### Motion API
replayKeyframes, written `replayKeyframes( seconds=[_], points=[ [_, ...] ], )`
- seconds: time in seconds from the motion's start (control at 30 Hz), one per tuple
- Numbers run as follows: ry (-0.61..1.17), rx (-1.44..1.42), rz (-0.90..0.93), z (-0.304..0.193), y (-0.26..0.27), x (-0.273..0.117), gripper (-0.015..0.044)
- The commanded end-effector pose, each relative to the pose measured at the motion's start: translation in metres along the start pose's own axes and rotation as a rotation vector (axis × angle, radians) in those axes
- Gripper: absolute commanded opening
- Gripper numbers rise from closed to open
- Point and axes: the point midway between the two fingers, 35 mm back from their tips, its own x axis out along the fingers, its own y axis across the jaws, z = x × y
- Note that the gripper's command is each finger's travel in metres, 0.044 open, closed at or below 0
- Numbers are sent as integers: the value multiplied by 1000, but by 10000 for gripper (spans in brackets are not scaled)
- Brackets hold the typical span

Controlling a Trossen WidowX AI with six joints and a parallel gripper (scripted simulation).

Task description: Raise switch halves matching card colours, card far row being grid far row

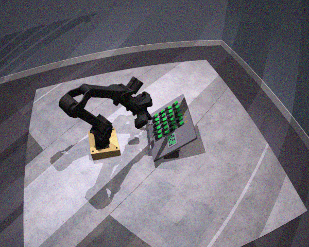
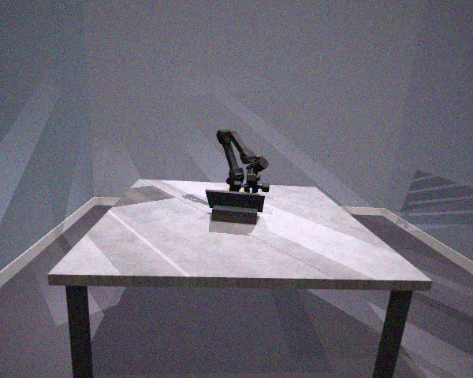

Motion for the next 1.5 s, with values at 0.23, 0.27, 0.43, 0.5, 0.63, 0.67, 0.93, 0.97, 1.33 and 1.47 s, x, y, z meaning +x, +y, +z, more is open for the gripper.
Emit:
replayKeyframes(
  seconds=[0.23, 0.27, 0.43, 0.5, 0.63, 0.67, 0.93, 0.97, 1.33, 1.47],
  points=[
    [4, -5, 1, -2, 0, 14, 0],
    [4, -5, 1, -2, 0, 14, 0],
    [4, -5, 1, -2, 0, 14, 0],
    [4, -5, 1, -2, 0, 14, 0],
    [4, -5, 1, -2, 0, 14, 0],
    [4, -5, 1, -2, 0, 14, 0],
    [4, -5, 1, -2, 0, 14, 0],
    [4, -5, 1, -2, 0, 14, 0],
    [3, -5, 1, -2, 0, 16, 0],
    [3, -5, 1, -2, 0, 16, 0]
  ],
)
